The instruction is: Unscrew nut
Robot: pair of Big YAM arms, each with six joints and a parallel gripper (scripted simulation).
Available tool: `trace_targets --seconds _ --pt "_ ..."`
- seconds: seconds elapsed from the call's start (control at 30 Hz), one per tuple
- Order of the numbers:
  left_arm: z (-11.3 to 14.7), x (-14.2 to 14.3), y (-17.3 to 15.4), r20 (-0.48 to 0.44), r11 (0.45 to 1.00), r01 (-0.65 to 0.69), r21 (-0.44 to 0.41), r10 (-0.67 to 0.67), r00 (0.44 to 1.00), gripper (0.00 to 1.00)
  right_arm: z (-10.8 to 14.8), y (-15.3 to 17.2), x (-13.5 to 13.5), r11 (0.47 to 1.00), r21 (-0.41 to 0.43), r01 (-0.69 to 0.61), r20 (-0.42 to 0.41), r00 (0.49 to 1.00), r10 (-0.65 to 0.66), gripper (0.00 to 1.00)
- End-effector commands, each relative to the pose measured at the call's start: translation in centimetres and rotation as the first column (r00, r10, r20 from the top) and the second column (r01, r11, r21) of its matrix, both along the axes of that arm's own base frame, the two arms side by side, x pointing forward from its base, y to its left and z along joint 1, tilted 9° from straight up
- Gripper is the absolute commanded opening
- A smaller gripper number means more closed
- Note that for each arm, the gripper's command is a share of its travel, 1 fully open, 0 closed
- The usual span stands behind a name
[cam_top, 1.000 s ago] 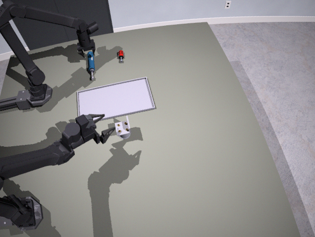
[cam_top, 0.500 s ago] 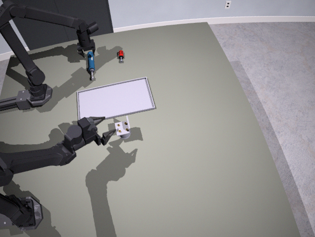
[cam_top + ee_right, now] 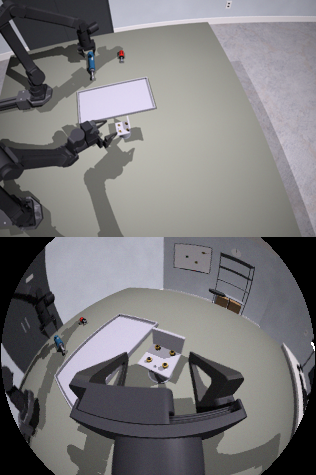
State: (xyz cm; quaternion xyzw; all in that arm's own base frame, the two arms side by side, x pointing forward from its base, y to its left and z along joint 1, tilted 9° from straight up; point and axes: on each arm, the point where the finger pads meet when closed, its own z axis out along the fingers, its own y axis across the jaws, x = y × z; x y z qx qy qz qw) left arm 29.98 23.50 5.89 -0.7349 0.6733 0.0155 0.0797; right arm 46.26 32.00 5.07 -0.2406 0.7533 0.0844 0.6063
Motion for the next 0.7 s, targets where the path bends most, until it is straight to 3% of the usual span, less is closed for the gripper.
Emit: trace_targets --seconds 0.0,0.33,0.5,0.53,0.67 --pt "2.5 1.9 0.8 0.049 0.999 0.004 0.036 -0.006 0.999 0.65 0.4 -0.3 1.1 1.0 0.018 0.011 0.034 0.999 -0.012 0.86" --pt "2.5 1.9 0.8 0.049 0.999 0.004 0.036 -0.006 0.999 0.65 -1.6 -0.3 1.8 1.0 0.027 0.011 0.047 0.999 -0.012 0.86" --pt "2.5 1.9 0.8 0.049 0.999 0.004 0.036 -0.006 0.999 0.65 -0.6 -0.2 2.0 0.999 0.039 0.012 0.061 0.998 -0.014 0.86" --pt "2.5 1.9 0.8 0.049 0.999 0.004 0.036 -0.006 0.999 0.65 -1.9 -0.4 1.9 1.0 0.028 0.011 0.046 0.999 -0.012 0.86" --pt "2.5 1.9 0.8 0.049 0.999 0.004 0.036 -0.006 0.999 0.65 -2.9 -0.5 1.9 1.0 0.026 0.011 0.046 0.999 -0.012 0.86"
